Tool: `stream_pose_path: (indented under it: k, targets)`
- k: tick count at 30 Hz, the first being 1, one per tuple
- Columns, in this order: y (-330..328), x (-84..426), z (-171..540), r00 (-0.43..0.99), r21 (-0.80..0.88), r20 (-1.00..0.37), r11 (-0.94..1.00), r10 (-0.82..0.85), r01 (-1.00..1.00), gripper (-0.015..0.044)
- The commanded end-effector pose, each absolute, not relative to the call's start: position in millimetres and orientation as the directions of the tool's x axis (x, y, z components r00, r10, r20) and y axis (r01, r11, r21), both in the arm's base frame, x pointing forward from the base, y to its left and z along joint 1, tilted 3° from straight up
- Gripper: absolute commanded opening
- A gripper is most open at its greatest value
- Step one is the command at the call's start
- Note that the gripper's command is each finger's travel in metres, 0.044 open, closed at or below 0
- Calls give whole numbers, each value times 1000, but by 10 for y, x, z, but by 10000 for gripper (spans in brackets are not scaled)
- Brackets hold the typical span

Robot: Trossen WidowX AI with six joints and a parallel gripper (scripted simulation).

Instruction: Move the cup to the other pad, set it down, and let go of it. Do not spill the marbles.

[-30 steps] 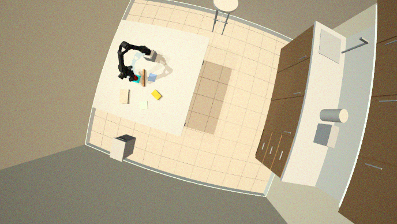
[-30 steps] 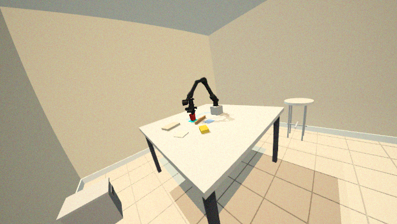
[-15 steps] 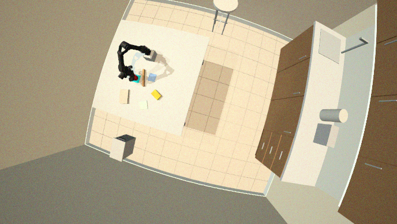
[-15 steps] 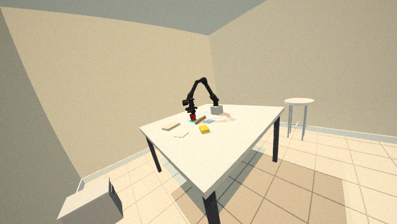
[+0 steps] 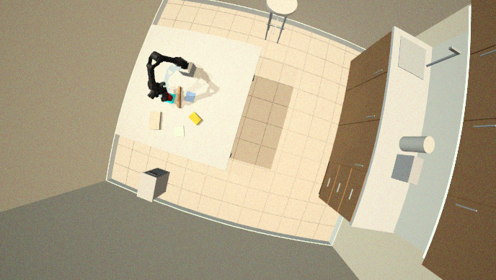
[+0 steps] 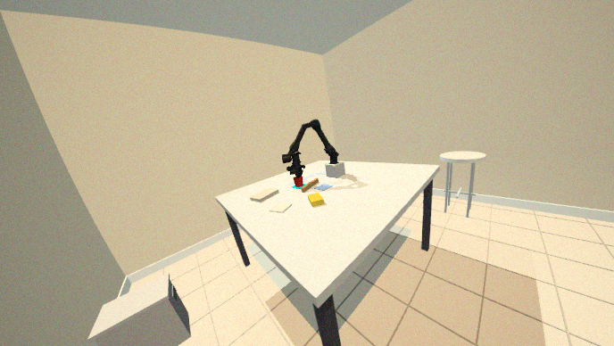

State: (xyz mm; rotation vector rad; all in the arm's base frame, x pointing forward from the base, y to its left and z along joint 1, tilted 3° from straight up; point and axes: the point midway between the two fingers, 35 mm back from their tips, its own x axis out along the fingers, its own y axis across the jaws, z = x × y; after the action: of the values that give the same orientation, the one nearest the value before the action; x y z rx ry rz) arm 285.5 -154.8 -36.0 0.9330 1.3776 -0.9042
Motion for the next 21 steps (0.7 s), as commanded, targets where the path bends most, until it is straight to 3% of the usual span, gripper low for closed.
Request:
stream_pose_path:
  k: [1, 21]
  targets:
    - [-1550, 2858, -341, 2, 9, -1000, 380, 19, 925, 128]
    - [-1554, 2858, 10, -2, 5, -1000, 383, 20, 924, 128]
